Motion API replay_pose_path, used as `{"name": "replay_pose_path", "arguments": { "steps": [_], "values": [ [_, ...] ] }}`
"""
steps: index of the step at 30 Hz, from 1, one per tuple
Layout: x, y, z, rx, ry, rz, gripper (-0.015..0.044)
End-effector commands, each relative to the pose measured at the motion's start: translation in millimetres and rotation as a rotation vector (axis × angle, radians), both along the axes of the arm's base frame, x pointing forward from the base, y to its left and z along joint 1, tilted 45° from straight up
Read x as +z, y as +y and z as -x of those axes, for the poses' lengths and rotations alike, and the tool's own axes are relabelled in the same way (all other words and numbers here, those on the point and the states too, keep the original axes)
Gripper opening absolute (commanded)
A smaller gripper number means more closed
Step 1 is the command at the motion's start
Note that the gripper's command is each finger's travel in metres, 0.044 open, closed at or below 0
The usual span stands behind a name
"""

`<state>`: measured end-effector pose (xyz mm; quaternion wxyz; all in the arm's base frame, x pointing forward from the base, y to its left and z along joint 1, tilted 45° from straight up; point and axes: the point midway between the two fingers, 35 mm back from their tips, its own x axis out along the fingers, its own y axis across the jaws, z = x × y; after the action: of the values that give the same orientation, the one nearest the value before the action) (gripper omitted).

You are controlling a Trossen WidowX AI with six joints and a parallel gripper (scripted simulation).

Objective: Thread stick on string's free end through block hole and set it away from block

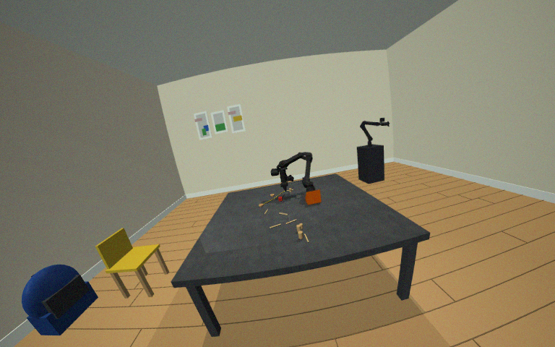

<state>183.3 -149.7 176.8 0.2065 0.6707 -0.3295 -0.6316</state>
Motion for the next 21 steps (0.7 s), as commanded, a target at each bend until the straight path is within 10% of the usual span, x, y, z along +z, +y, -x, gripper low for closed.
{"name": "replay_pose_path", "arguments": {
  "steps": [1, 21],
  "values": [
    [7.3, 3.1, -0.8, -0.003, -0.012, 0.006, 0.0000],
    [4.8, 1.3, -5.1, 0.210, 0.206, -0.004, 0.0000]
  ]
}}
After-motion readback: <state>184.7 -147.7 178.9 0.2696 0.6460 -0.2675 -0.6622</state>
